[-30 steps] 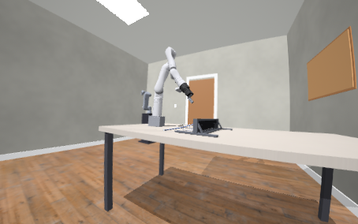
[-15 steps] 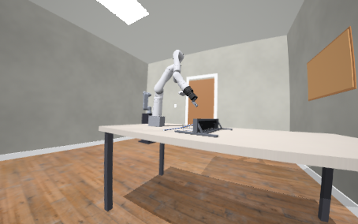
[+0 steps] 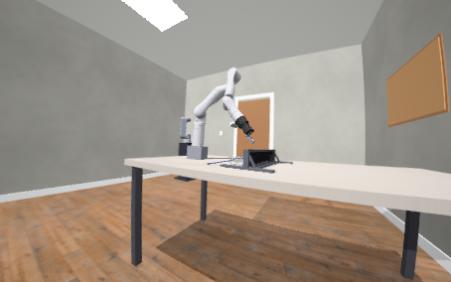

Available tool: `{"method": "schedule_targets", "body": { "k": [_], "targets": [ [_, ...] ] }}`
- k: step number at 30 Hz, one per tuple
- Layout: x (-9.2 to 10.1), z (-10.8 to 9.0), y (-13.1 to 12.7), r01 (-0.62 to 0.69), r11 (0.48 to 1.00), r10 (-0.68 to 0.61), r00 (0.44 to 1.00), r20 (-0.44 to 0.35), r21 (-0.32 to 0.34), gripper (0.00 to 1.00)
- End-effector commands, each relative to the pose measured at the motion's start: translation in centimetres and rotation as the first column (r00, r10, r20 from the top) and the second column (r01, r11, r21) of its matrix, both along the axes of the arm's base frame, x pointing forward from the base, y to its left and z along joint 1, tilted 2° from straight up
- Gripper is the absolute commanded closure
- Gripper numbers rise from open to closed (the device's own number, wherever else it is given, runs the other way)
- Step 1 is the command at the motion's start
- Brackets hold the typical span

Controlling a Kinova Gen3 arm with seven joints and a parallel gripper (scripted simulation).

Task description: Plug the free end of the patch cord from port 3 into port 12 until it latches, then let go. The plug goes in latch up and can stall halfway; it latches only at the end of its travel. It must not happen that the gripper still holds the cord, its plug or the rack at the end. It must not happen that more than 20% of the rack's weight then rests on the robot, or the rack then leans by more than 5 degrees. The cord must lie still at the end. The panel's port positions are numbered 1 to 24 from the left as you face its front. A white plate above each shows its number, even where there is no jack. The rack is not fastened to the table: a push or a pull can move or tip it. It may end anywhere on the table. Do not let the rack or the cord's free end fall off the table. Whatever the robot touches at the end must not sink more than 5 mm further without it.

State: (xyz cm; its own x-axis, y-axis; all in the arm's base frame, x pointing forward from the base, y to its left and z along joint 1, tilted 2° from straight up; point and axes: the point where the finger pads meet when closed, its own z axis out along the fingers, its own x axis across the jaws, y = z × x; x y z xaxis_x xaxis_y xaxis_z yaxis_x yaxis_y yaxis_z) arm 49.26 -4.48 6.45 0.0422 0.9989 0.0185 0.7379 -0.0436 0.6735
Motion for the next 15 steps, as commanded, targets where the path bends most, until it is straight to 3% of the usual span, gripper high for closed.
{"method": "schedule_targets", "body": {
  "k": [1, 15],
  "targets": [
    [0.16, -1.25, -0.5, 0.004, 1.0, -0.004, 1.0, -0.016, -0.01, 1.0],
    [0.49, -1.64, -0.52, 0.004, 1.0, -0.004, 1.0, -0.016, -0.01, 1.0]
  ]
}}
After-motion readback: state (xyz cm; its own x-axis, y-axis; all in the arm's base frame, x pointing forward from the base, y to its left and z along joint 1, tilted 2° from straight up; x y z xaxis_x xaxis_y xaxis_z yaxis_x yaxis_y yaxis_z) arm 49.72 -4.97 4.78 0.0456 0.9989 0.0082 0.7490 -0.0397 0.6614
